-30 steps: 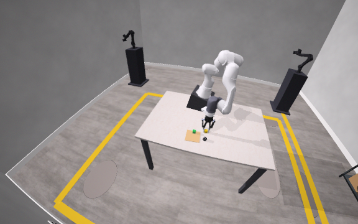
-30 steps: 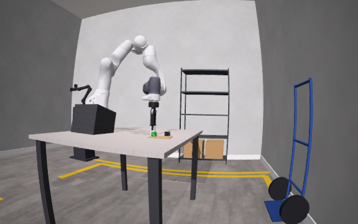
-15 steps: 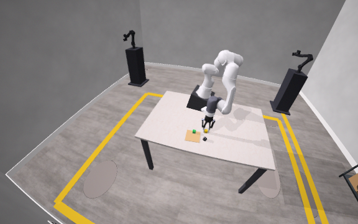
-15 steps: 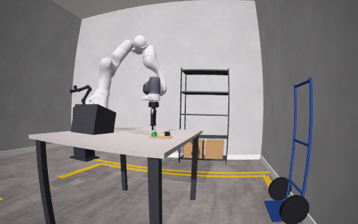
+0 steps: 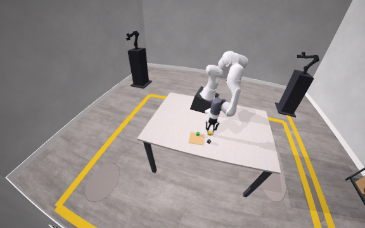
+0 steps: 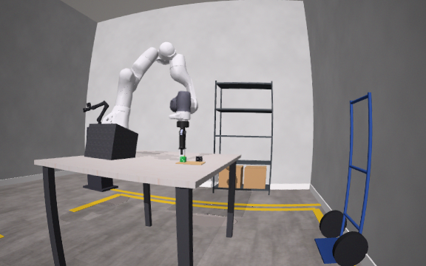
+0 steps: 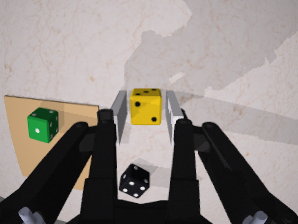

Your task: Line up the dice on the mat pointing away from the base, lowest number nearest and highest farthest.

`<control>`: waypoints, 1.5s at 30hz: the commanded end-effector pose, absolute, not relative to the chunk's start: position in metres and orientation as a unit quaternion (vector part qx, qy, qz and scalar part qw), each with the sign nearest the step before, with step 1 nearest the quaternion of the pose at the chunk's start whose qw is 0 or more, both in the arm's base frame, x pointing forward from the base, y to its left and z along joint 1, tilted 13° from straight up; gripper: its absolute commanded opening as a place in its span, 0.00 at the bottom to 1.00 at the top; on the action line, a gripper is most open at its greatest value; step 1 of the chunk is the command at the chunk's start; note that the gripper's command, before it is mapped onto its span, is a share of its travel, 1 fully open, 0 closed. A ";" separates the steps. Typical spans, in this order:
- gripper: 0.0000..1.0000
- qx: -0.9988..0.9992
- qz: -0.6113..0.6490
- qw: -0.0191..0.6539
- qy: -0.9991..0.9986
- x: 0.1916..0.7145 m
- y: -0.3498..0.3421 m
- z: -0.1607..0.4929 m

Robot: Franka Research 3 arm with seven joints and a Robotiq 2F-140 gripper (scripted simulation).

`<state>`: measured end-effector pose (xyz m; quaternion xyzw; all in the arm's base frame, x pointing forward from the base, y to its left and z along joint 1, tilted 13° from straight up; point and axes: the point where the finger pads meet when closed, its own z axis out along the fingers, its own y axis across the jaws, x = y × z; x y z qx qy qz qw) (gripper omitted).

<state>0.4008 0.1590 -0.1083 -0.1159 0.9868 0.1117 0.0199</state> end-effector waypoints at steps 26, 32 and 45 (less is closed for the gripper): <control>0.16 -0.117 0.111 0.021 0.987 0.401 0.159 -0.109; 0.16 -0.117 0.111 0.021 0.987 0.401 0.159 -0.109; 0.16 -0.117 0.111 0.021 0.987 0.401 0.156 -0.098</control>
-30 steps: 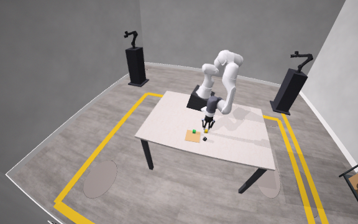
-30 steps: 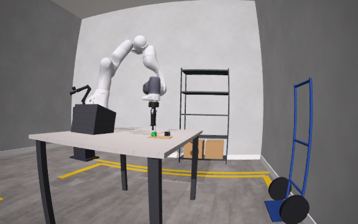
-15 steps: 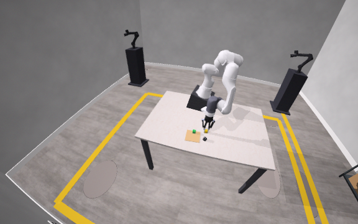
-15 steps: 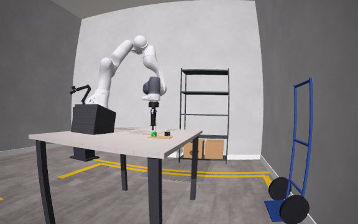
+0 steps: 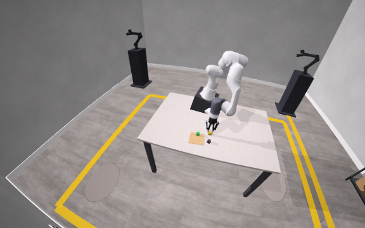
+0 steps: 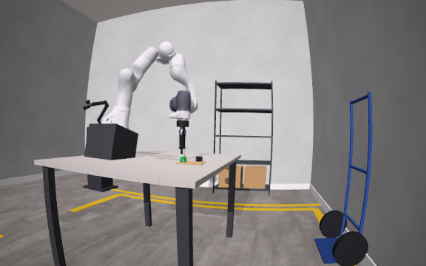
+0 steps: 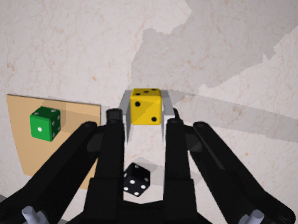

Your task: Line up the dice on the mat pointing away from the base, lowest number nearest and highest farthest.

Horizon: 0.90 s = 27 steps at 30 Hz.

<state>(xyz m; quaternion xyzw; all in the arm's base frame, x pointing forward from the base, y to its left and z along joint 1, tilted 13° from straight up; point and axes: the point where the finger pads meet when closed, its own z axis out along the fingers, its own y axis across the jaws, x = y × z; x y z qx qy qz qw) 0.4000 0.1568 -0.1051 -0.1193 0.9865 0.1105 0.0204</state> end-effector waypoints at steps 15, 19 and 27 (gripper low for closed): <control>0.16 -0.117 0.111 0.021 0.987 0.400 0.138 -0.017; 0.16 -0.117 0.111 0.021 0.987 0.400 0.136 -0.011; 0.16 -0.117 0.111 0.021 0.987 0.400 0.136 -0.011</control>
